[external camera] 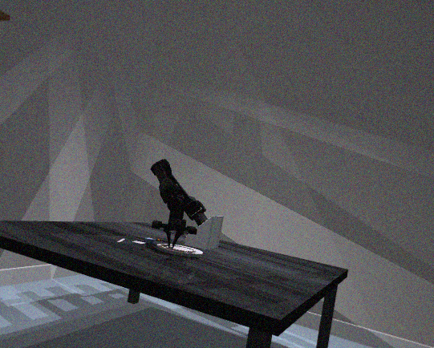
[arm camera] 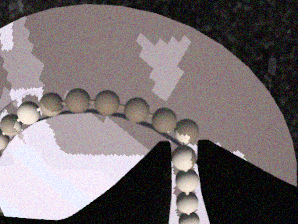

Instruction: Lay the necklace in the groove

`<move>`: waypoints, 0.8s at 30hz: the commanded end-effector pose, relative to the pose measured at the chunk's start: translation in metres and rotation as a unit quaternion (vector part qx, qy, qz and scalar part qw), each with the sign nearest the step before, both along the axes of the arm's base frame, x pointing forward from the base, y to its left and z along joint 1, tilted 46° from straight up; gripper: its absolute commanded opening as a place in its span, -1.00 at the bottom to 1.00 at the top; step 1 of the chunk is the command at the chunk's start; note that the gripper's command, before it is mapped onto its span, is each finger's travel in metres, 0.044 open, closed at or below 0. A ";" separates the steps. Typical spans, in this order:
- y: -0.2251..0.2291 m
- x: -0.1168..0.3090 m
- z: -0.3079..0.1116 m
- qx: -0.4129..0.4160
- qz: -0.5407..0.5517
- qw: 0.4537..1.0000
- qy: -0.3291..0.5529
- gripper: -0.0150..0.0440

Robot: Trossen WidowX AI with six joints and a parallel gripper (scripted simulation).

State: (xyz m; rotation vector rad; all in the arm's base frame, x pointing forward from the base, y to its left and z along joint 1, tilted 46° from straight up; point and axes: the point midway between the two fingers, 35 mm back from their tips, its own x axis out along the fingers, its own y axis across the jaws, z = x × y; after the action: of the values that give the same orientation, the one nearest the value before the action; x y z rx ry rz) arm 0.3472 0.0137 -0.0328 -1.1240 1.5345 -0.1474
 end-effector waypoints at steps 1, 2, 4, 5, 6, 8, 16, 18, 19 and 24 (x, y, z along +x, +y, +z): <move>0.000 0.000 0.000 0.000 0.000 1.000 0.000 -0.49; 0.000 0.000 0.000 0.000 0.000 1.000 0.000 -0.49; 0.000 0.000 0.000 0.000 0.000 1.000 0.000 -0.49; 0.000 0.000 0.000 0.000 0.000 1.000 0.000 -0.49; 0.000 0.000 0.000 0.000 0.000 1.000 0.000 -0.49; 0.000 0.000 0.000 0.000 0.000 1.000 0.000 -0.49; 0.002 -0.002 0.003 -0.002 0.000 1.000 0.002 -0.49; 0.003 -0.003 0.005 -0.004 0.001 1.000 0.003 -0.49; 0.003 -0.003 0.005 -0.004 0.001 1.000 0.003 -0.49; -0.001 0.003 0.010 -0.004 0.001 1.000 0.003 -0.49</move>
State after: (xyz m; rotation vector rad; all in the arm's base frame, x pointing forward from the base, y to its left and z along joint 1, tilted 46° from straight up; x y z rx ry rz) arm 0.3451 0.0163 -0.0271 -1.1342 1.5423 -0.1420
